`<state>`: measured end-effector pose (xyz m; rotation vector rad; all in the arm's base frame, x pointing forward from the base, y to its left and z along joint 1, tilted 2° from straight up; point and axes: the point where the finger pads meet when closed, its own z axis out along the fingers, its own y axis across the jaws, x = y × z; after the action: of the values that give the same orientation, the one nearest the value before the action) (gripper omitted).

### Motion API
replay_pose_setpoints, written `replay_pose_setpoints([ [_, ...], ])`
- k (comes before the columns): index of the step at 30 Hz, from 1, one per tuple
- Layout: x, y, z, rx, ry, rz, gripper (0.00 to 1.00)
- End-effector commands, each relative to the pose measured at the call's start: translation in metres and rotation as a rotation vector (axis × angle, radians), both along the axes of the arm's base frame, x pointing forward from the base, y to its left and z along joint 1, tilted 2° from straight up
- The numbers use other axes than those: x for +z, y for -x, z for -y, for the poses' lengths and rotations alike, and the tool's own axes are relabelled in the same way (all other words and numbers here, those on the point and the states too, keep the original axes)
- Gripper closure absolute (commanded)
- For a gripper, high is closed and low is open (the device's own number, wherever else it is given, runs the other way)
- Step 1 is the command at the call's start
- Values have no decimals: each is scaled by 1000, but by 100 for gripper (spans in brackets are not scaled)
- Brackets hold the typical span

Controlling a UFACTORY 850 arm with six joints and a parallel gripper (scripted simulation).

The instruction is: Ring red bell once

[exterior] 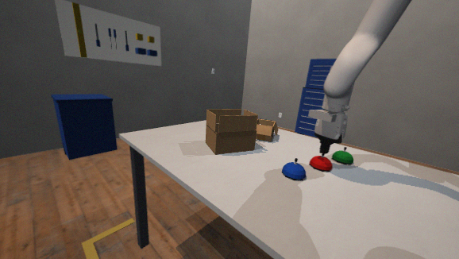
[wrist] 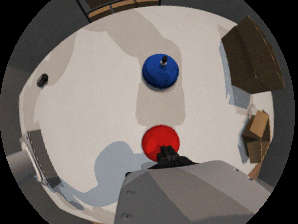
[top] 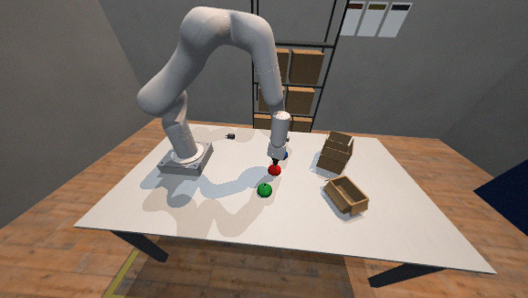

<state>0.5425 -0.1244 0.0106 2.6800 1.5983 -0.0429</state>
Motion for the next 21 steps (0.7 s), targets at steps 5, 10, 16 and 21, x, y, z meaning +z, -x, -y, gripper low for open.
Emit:
replay_pose_setpoints([
  [5,0,-1,0,0,0,2,100],
  [10,0,-1,0,0,0,2,100],
  [16,-3,-1,0,0,0,2,100],
  [21,-3,-1,0,0,0,2,100],
])
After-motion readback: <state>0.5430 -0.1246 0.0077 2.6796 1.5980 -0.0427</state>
